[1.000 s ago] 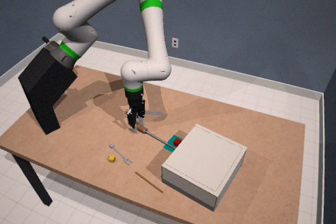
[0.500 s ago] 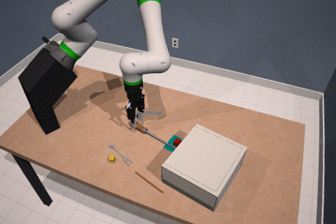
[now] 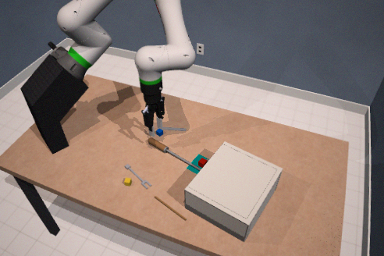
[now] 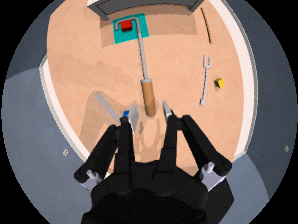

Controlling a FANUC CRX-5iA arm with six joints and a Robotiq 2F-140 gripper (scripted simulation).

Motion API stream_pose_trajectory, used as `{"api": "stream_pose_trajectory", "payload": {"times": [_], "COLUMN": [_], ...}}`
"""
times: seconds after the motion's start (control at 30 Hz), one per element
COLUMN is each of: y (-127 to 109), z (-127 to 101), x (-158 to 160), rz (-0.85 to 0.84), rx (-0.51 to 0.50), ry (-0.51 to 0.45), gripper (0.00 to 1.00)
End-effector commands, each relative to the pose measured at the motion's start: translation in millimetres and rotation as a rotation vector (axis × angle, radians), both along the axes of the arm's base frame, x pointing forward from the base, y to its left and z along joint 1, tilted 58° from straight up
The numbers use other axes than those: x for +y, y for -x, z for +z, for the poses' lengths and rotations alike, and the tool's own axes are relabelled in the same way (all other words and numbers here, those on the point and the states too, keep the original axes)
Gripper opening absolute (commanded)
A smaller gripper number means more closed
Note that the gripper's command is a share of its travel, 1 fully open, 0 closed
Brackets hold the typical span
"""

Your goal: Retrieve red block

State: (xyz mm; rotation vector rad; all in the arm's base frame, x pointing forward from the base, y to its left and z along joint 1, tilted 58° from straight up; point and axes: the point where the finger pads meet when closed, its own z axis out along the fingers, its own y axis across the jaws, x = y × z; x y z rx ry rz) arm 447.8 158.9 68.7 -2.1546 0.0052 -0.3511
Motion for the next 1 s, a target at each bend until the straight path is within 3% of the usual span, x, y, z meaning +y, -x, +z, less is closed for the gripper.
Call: {"api": "stream_pose_trajectory", "payload": {"times": [0.0, 0.47, 0.97], "y": [3.5, 12.4, 13.8], "z": [7.9, 26.7, 29.6], "x": [-11.8, -40.2, -44.7], "rz": [0.000, 0.000, 0.000], "rx": [0.000, 0.000, 0.000], "ry": [0.000, 0.000, 0.000], "gripper": [0.34, 0.34, 0.34]}}
